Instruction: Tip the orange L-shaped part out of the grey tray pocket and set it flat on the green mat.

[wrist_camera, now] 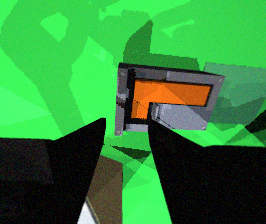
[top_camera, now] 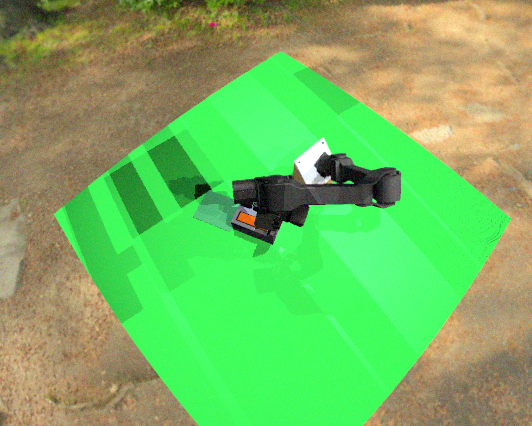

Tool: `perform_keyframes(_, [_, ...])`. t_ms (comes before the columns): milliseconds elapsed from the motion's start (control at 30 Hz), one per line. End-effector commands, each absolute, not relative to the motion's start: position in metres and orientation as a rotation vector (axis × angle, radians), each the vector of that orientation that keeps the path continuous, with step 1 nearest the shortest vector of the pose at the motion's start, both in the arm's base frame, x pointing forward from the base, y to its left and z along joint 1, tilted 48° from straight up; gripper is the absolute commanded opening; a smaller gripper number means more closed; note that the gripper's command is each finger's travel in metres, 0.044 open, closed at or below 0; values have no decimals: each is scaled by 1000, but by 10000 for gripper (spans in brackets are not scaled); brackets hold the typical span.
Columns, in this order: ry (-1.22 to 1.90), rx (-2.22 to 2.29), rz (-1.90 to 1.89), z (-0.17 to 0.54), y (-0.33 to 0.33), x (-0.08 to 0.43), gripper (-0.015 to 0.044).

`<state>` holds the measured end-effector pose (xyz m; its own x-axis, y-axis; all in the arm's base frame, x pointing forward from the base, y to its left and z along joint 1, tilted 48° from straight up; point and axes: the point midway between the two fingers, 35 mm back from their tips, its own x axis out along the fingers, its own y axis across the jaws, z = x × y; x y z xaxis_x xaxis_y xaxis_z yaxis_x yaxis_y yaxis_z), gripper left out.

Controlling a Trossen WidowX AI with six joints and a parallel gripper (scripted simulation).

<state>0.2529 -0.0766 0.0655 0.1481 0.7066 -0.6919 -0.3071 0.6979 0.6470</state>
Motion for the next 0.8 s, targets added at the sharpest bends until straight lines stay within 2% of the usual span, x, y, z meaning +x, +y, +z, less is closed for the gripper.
perform_keyframes(0, [1207, 436, 761, 66, -76, 250, 180])
perform_keyframes(167, [1208, 435, 759, 55, -66, 254, 180])
perform_keyframes(367, [1205, 437, 763, 18, -23, 262, 180])
perform_keyframes(767, [1205, 437, 763, 13, -18, 263, 180])
